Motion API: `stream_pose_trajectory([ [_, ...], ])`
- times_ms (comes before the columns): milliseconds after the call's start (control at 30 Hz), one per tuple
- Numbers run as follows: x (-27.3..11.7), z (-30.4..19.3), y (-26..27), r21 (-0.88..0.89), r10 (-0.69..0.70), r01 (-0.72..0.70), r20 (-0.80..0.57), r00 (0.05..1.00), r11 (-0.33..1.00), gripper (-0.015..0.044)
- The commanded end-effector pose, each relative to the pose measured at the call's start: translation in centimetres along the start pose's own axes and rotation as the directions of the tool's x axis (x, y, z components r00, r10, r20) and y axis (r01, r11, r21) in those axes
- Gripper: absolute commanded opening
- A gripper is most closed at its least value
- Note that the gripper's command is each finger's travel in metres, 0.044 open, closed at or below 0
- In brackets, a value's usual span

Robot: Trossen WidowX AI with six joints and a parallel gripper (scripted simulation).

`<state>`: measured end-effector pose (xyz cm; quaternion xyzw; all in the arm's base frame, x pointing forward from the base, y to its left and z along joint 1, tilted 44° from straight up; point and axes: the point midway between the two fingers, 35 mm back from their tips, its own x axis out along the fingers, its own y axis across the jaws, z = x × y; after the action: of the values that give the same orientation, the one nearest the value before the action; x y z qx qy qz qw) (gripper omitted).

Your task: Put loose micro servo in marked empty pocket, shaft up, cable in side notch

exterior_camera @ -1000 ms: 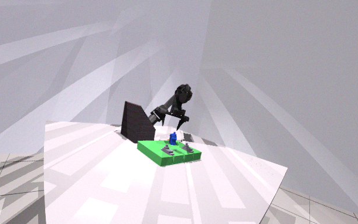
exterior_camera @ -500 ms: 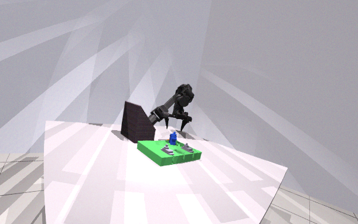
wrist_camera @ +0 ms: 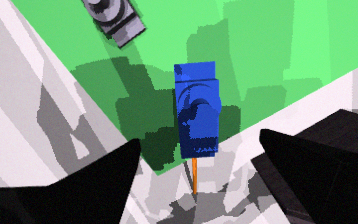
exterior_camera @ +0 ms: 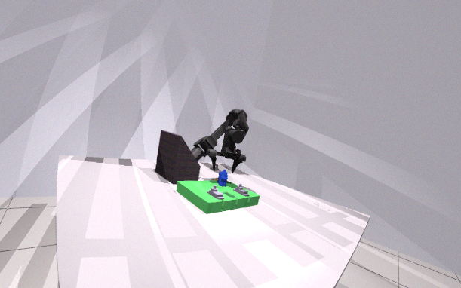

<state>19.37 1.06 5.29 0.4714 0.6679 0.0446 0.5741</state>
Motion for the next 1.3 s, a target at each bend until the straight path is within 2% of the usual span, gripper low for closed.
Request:
stream_pose_trajectory([
  [0, 0.7, -0.1, 0.0, 0.005, 0.004, -0.004, -0.005, 1.000, 1.000, 0.0440],
  [167, 1.3, -0.1, 0.0, 0.005, 0.005, -0.005, -0.005, 1.000, 1.000, 0.0440],
  [567, 1.3, -0.1, 0.0, 0.005, 0.005, -0.005, -0.005, 1.000, 1.000, 0.0125],
  [767, 1.3, -0.1, 0.0, 0.005, 0.005, -0.005, -0.005, 1.000, 1.000, 0.0085],
  [867, 0.9, -0.1, 0.0, 0.005, 0.004, -0.004, -0.004, 1.000, 1.000, 0.0006],
  [1067, -1.4, -0.5, -0.1, 0.006, 0.003, -0.003, -0.004, 1.000, 1.000, 0.0000],
  [1267, -1.7, -0.8, -0.2, 0.006, 0.004, -0.004, -0.005, 1.000, 1.000, 0.0000],
])
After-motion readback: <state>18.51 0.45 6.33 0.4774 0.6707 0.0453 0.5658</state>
